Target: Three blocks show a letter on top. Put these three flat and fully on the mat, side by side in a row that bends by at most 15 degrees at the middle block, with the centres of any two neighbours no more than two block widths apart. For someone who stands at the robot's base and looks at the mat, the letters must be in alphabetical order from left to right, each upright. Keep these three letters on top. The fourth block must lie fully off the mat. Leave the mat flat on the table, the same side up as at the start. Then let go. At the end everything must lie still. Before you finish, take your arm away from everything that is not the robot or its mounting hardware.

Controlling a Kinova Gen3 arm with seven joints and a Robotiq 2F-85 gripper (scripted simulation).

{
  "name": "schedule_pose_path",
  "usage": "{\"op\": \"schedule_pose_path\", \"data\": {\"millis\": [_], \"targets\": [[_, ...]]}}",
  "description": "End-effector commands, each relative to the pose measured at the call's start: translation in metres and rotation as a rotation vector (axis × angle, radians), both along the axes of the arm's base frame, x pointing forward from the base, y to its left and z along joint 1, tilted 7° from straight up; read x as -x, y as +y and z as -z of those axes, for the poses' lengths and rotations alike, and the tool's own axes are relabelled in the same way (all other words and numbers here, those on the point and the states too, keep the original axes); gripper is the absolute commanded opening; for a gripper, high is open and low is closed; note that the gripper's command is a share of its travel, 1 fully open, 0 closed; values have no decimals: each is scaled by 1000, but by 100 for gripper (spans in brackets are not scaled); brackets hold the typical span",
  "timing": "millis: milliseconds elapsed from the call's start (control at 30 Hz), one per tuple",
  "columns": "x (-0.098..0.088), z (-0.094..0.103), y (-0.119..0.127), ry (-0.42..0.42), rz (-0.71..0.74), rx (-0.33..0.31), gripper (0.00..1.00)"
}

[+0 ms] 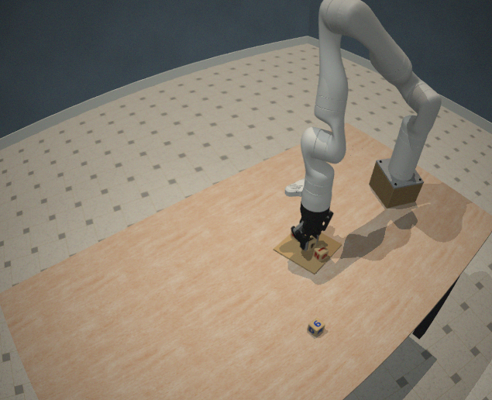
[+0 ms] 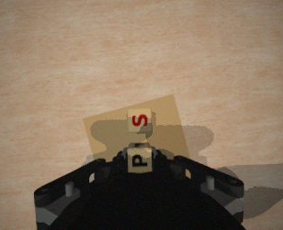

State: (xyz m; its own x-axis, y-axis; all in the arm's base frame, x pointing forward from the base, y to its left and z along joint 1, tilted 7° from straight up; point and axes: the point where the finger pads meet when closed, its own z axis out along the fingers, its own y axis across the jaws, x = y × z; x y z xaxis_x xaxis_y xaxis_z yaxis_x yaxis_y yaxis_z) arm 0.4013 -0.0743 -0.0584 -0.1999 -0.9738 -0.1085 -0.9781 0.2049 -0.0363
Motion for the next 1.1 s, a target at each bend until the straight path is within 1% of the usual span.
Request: {"op": "schedule_pose_path", "data": {"millis": [0,567,1067], "targets": [[-1,0,1,1,8,0,26],[3,1,1,5,7,-1,26],[3,0,1,3,7,0,26]]}}
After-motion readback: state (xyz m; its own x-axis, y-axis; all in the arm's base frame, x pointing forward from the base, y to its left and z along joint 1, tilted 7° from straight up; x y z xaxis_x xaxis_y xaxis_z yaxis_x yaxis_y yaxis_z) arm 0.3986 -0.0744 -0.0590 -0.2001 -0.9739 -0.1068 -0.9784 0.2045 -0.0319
